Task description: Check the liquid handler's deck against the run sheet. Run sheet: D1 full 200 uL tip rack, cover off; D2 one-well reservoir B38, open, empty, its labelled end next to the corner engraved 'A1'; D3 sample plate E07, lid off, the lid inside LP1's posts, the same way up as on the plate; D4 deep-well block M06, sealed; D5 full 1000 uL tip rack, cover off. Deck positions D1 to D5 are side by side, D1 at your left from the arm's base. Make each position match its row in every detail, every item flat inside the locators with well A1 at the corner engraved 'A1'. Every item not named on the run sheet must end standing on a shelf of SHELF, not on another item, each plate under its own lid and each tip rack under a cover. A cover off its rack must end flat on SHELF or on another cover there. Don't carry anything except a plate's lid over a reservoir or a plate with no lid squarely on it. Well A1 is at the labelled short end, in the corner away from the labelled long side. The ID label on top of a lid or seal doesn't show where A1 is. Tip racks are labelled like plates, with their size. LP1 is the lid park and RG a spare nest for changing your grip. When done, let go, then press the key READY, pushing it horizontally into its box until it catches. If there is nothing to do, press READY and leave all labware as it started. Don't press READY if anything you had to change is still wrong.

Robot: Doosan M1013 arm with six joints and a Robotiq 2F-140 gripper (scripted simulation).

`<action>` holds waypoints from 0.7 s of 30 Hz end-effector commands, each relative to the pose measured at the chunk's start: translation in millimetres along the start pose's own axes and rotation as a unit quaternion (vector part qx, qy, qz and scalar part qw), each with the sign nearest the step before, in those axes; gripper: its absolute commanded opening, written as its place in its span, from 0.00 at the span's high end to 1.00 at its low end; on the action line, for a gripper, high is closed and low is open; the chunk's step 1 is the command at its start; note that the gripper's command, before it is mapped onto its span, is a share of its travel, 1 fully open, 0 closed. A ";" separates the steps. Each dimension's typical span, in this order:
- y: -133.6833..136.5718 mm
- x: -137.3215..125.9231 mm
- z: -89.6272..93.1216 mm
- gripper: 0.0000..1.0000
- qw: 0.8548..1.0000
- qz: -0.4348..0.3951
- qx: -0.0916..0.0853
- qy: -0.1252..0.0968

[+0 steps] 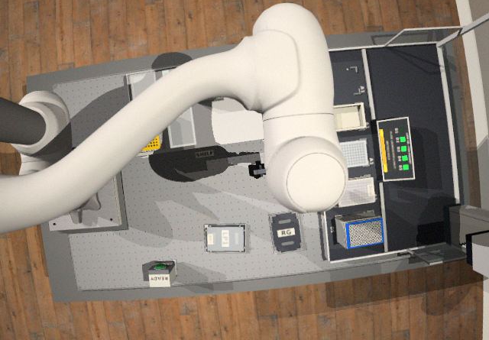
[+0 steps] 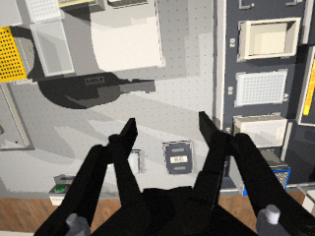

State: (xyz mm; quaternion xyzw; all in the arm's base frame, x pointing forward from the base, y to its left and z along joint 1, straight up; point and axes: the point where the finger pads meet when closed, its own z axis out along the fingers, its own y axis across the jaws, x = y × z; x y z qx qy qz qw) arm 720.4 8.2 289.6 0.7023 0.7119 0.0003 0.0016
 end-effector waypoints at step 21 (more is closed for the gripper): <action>-103.0 2.7 -0.9 0.33 1.000 0.000 -0.001 0.000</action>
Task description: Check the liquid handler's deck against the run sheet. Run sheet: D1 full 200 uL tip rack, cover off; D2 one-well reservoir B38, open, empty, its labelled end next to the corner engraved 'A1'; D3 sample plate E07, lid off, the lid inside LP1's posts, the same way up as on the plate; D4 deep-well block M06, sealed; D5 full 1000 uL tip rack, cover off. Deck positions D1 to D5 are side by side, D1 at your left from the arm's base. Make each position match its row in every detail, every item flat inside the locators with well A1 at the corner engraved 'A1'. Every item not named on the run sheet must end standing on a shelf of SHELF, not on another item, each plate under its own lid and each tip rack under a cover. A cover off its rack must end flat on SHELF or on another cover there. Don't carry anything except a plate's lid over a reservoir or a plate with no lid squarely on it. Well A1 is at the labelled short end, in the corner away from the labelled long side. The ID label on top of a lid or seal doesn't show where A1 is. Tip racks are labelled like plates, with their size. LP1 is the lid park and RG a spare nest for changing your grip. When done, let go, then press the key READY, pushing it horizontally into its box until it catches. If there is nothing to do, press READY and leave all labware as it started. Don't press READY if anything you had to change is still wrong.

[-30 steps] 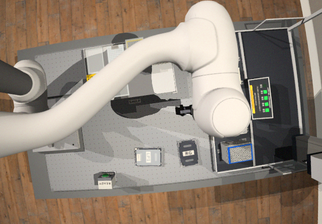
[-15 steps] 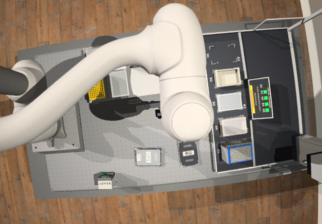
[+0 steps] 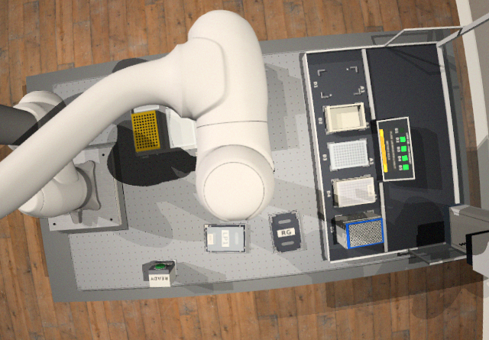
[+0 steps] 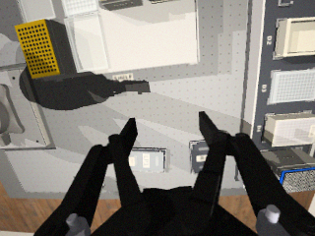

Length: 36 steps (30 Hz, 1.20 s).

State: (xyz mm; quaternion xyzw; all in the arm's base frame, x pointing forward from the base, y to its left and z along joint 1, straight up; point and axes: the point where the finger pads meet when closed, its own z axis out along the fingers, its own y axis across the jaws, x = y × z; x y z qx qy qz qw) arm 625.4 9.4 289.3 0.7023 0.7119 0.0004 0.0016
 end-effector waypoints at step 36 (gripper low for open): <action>-162.9 4.2 -0.7 0.33 1.000 0.000 -0.001 0.000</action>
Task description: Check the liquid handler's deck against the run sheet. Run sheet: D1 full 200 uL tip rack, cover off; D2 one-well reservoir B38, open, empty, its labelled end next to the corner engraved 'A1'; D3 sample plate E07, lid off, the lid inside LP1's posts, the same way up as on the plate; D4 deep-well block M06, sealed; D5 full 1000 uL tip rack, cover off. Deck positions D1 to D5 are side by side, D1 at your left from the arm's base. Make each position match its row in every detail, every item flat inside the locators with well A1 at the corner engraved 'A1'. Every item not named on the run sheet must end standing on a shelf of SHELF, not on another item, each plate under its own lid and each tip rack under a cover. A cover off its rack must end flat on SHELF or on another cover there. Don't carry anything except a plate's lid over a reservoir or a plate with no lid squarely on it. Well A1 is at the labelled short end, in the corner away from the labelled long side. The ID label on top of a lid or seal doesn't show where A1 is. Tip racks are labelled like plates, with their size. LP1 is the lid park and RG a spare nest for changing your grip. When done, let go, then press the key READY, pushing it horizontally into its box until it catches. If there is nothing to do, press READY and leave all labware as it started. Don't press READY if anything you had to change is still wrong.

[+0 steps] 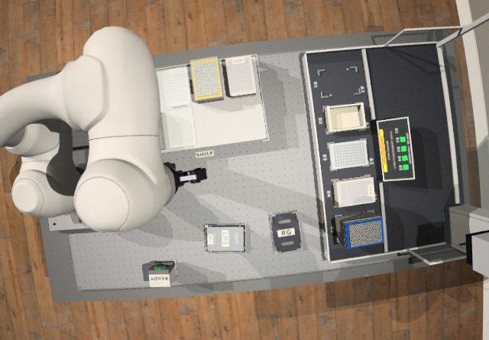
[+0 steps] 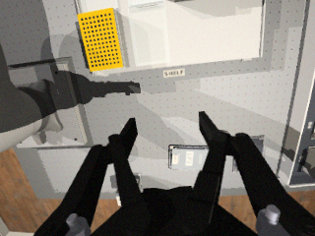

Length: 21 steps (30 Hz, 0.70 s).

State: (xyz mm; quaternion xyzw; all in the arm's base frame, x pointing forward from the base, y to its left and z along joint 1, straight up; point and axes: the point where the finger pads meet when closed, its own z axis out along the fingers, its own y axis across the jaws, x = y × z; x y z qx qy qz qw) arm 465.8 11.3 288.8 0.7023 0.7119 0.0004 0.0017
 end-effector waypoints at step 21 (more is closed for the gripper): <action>-93.3 2.4 -0.6 0.33 1.000 0.000 0.000 0.000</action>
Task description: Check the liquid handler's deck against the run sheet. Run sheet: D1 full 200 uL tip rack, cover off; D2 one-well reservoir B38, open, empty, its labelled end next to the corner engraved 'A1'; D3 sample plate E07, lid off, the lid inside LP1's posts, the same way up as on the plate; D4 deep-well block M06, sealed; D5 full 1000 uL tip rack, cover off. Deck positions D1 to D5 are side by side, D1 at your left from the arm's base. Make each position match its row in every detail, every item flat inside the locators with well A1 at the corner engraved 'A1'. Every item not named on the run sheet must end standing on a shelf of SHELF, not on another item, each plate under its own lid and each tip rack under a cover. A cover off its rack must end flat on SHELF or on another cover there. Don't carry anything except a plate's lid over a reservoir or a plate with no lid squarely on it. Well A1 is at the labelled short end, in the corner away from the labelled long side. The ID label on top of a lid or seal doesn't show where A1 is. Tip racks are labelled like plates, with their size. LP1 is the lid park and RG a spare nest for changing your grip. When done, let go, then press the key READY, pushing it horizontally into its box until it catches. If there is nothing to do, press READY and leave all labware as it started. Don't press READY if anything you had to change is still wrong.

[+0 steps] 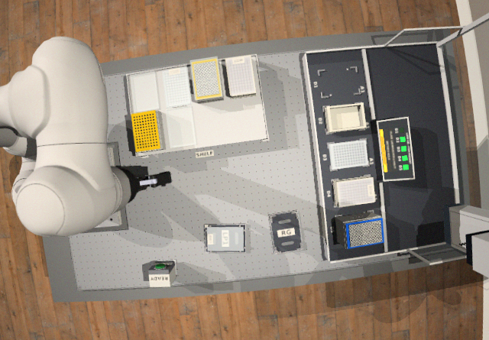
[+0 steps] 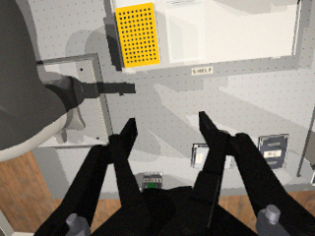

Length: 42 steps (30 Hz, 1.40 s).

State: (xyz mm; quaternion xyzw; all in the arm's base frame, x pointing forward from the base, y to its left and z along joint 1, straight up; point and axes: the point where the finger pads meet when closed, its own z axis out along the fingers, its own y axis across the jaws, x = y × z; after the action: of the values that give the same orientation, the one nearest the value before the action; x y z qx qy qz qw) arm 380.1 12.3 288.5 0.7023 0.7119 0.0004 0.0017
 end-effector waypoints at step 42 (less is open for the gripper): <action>-51.9 131.5 -0.7 0.33 1.000 0.000 0.000 0.000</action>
State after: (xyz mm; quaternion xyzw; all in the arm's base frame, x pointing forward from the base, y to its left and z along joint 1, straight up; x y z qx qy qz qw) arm 325.8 132.6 288.4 0.7021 0.7121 0.0008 0.0013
